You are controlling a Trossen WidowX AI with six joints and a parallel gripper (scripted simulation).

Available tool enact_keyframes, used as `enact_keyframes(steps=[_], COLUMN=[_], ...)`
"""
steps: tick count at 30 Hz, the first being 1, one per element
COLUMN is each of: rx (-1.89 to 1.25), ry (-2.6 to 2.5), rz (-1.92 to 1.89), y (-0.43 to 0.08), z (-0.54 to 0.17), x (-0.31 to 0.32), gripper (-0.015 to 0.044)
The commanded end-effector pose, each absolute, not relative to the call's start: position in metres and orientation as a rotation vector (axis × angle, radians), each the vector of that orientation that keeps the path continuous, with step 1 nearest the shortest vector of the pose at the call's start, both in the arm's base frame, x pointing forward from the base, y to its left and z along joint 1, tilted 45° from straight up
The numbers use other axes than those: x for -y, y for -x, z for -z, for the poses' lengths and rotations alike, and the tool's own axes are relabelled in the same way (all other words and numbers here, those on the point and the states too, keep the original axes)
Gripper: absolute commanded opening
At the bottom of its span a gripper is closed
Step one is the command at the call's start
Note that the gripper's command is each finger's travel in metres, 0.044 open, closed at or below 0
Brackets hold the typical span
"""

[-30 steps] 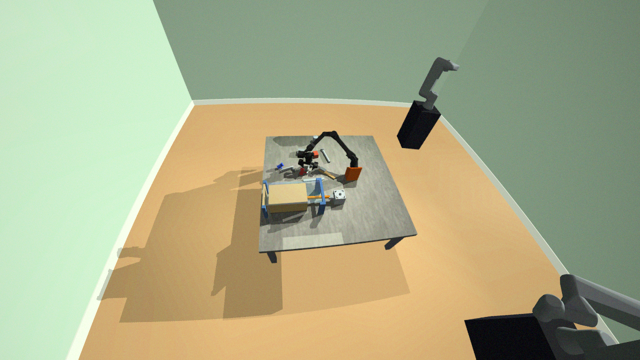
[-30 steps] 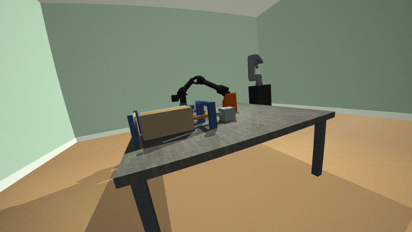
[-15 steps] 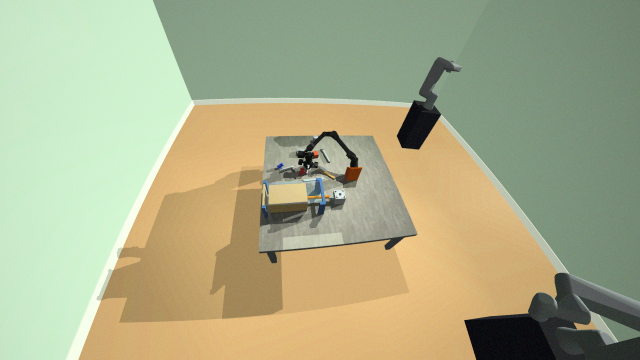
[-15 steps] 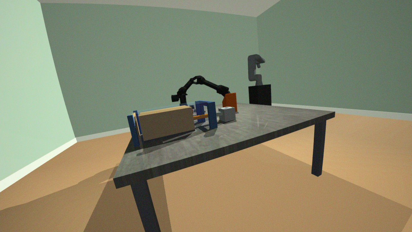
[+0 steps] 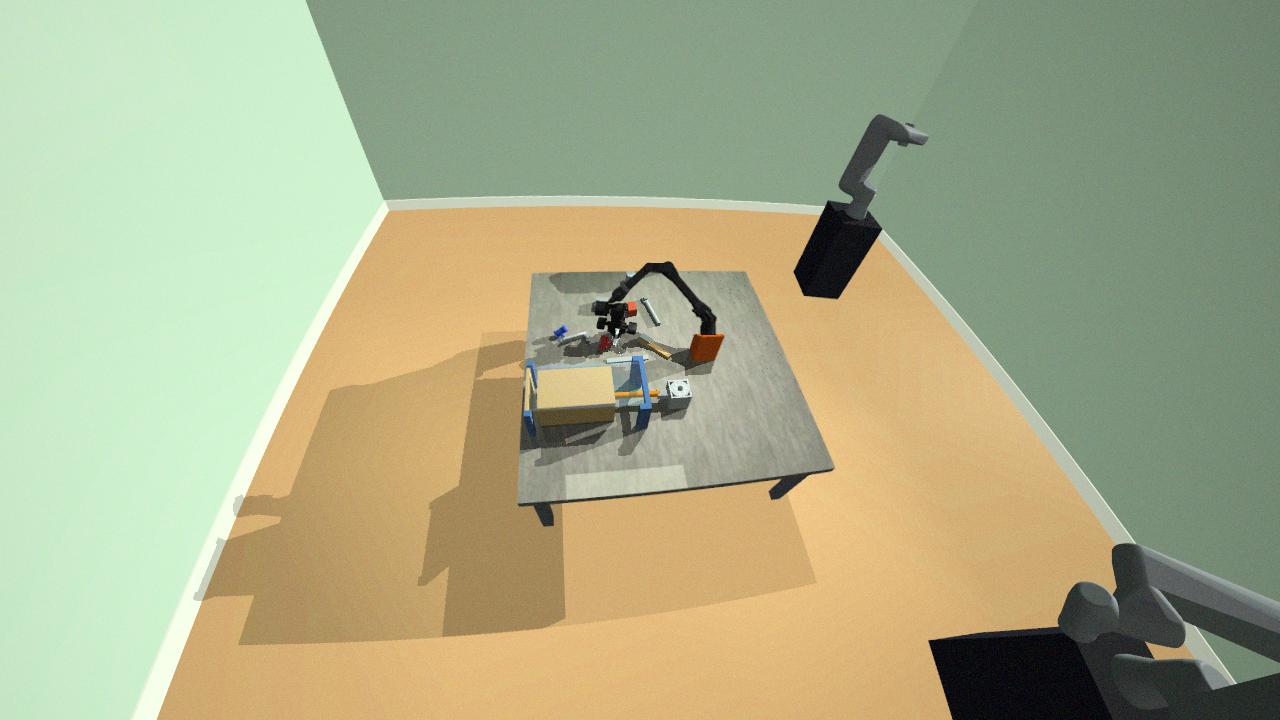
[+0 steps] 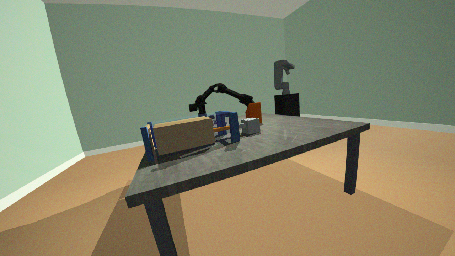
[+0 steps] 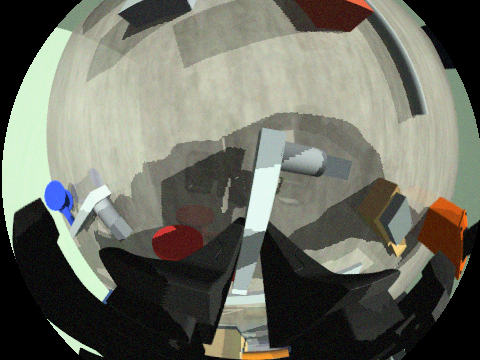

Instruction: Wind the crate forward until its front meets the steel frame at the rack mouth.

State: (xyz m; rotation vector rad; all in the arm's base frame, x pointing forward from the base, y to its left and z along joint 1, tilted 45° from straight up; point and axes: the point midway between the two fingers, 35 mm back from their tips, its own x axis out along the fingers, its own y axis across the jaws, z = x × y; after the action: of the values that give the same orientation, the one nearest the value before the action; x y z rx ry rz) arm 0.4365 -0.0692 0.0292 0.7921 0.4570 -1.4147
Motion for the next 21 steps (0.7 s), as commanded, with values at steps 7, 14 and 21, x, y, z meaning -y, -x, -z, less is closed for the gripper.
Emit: enact_keyframes(steps=[7, 14, 21], rx=[-0.454, -0.452, -0.452], ry=[-0.804, -0.801, -0.801], rz=[1.399, 1.4, 1.4], y=[-0.422, -0.416, -0.416], z=[-0.12, -0.132, -0.132], x=[-0.023, -0.033, -0.033], gripper=[0.0, 0.0, 0.0])
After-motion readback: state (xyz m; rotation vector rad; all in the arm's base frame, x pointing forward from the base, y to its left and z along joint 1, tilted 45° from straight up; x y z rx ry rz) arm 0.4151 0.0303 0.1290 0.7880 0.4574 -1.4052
